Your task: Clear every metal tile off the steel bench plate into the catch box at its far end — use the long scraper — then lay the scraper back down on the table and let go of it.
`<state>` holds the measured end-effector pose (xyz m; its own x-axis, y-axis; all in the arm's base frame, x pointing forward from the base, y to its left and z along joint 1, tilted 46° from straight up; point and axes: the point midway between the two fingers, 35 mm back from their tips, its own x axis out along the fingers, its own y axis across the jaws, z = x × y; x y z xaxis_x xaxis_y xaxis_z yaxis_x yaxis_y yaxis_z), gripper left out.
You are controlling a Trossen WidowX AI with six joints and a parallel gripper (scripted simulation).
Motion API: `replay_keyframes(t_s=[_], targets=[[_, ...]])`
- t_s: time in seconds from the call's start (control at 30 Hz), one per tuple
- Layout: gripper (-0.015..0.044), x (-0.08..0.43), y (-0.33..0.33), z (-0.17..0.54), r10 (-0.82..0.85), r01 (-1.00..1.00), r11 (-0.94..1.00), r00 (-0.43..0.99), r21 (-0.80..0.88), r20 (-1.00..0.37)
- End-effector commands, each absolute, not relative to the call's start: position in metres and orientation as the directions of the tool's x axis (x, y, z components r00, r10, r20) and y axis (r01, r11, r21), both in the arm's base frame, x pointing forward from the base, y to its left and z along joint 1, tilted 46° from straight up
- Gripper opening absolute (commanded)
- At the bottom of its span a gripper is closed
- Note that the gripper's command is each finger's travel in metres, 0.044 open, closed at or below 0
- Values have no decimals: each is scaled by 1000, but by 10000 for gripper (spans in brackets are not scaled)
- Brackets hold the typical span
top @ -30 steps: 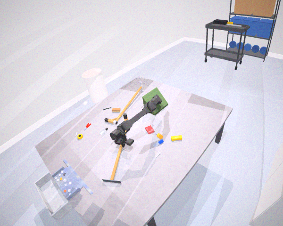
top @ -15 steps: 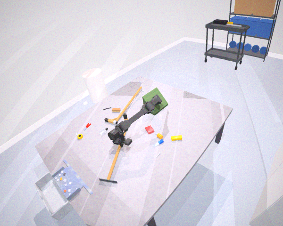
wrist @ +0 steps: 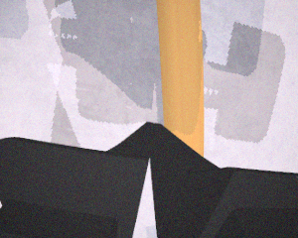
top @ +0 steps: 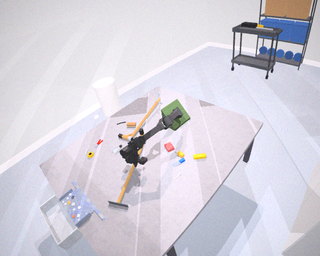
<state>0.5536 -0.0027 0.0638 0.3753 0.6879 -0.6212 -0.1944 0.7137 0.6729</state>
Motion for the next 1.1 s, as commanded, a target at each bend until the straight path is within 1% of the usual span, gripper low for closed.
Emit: replay_keyframes(t_s=[0.0, 0.9, 1.07], targets=[[0, 556, -6, 56, 687, -192, 715, 371, 672, -625], [0, 564, -22, 40, 687, -193, 715, 372, 672, -624], [0, 563, -31, 59, 686, -222, 718, 390, 660, -615]])
